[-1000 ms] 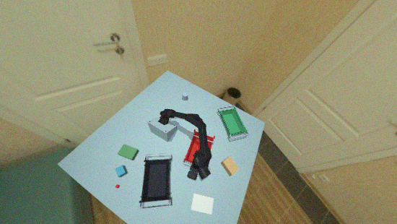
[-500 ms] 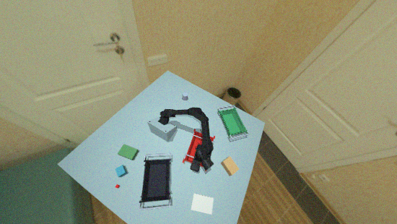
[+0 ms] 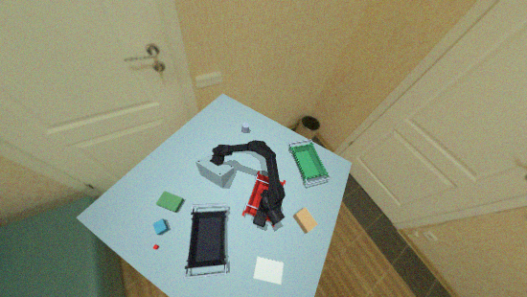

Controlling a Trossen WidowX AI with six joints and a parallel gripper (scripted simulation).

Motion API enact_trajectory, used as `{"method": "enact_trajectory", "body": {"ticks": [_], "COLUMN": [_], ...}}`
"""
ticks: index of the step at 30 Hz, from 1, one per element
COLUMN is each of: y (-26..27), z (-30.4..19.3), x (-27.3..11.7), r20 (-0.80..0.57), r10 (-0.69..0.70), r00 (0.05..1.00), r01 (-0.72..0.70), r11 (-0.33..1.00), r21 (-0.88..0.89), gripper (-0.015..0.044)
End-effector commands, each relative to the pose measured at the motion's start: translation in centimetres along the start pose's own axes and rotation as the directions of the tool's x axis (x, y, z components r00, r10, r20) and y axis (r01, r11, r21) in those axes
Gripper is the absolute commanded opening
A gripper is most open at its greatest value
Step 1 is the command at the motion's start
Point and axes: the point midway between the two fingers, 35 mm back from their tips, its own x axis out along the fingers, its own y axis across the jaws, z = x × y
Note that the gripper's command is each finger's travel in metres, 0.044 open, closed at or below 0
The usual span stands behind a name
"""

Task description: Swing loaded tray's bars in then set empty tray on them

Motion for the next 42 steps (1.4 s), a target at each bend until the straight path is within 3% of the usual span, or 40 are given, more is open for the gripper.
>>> {"method": "enact_trajectory", "body": {"ticks": [1,18,22,42], "y": [0.14,0.14,0.14,0.18], "z": [0.00,0.00,0.00,0.00], "x": [0.35,0.35,0.35,0.31], "r20": [-0.006,-0.006,-0.006,-0.007], "r10": [0.003,0.003,0.003,0.003], "r00": [1.000,1.000,1.000,1.000], "r01": [-0.003,-0.003,-0.003,-0.003], "r11": [1.000,1.000,1.000,1.000], "r21": [-0.002,-0.002,-0.002,-0.003], "gripper": [0.0082,0.0082,0.0000,0.0000]}}
